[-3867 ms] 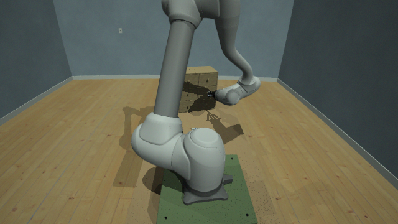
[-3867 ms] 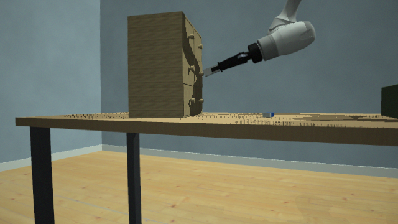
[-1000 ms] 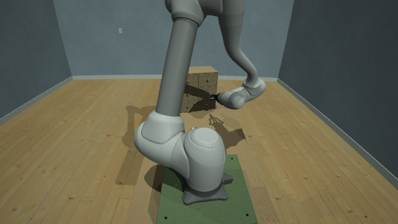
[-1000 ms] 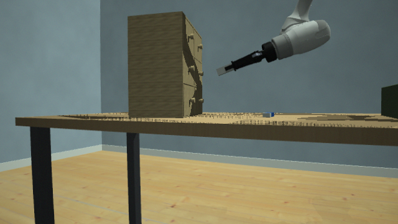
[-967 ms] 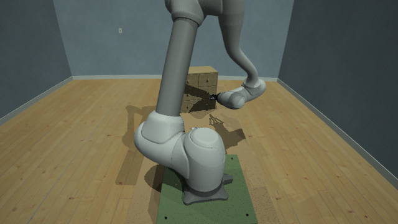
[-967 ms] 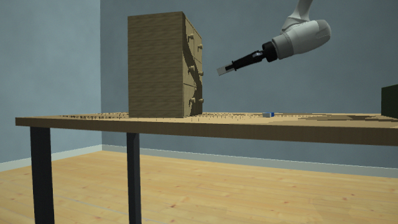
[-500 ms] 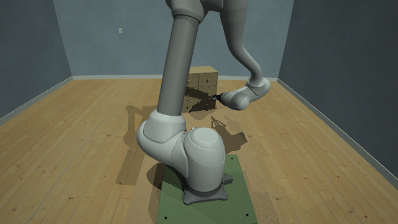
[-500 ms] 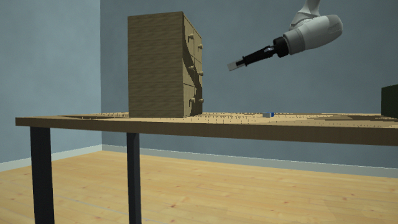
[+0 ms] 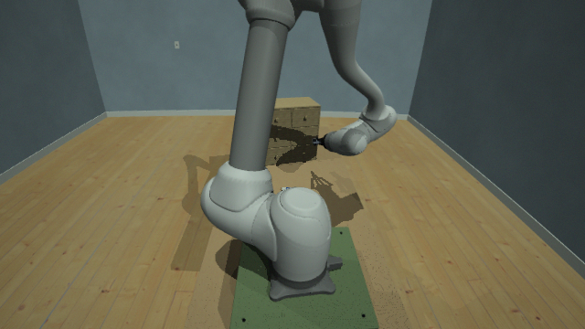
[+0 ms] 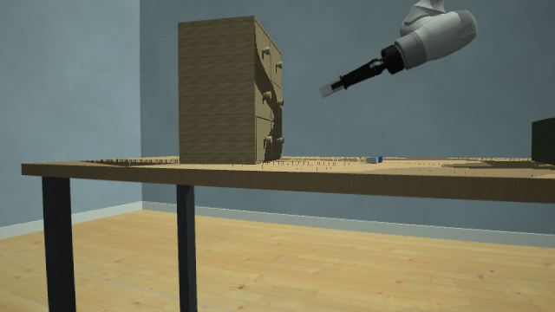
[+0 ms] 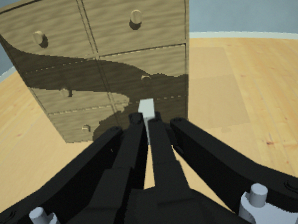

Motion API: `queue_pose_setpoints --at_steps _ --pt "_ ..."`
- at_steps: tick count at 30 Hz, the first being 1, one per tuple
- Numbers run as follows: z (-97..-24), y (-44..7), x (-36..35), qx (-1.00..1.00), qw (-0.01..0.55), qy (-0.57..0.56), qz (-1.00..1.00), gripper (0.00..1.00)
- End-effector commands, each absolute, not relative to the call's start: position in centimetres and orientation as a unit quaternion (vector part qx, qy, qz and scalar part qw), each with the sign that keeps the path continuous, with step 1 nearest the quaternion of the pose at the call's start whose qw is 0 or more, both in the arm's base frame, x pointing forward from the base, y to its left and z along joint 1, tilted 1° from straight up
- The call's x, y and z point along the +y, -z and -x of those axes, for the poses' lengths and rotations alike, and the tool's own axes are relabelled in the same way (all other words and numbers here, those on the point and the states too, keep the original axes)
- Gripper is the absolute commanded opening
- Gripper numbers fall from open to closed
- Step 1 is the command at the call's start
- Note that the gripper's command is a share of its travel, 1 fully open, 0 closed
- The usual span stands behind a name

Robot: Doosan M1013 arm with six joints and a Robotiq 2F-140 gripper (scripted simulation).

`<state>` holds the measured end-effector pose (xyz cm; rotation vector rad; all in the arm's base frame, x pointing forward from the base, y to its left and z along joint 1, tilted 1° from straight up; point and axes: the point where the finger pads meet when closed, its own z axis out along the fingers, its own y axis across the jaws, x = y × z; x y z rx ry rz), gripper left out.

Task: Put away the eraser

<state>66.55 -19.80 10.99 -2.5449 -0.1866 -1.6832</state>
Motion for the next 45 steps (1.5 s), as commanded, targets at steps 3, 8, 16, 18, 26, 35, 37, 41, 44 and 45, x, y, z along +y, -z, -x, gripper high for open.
queue_pose_setpoints --at_steps 3,8,16,18,26,35,37,41,44,45 --pt "-66.0 -11.5 -19.8 -0.063 0.042 0.52 0.851 0.0" --pt "-65.2 -12.3 -20.0 -0.065 0.039 0.479 0.875 0.0" --pt "-63.9 -13.6 -20.2 -0.068 0.034 0.41 0.909 0.0" --pt "-63.6 -13.9 -20.2 -0.068 0.033 0.393 0.916 0.0" --pt "-62.7 -14.8 -20.4 -0.07 0.028 0.341 0.937 0.0" --pt "-61.0 -16.4 -20.7 -0.072 0.021 0.246 0.966 0.0" --pt "-61.0 -16.4 -20.7 -0.072 0.021 0.246 0.966 0.0" --pt "-60.1 -17.3 -20.8 -0.073 0.017 0.19 0.979 0.0" --pt "-59.3 -18.1 -20.9 -0.074 0.014 0.145 0.987 0.0" --pt "-59.0 -18.4 -21.0 -0.075 0.012 0.133 0.988 0.0"
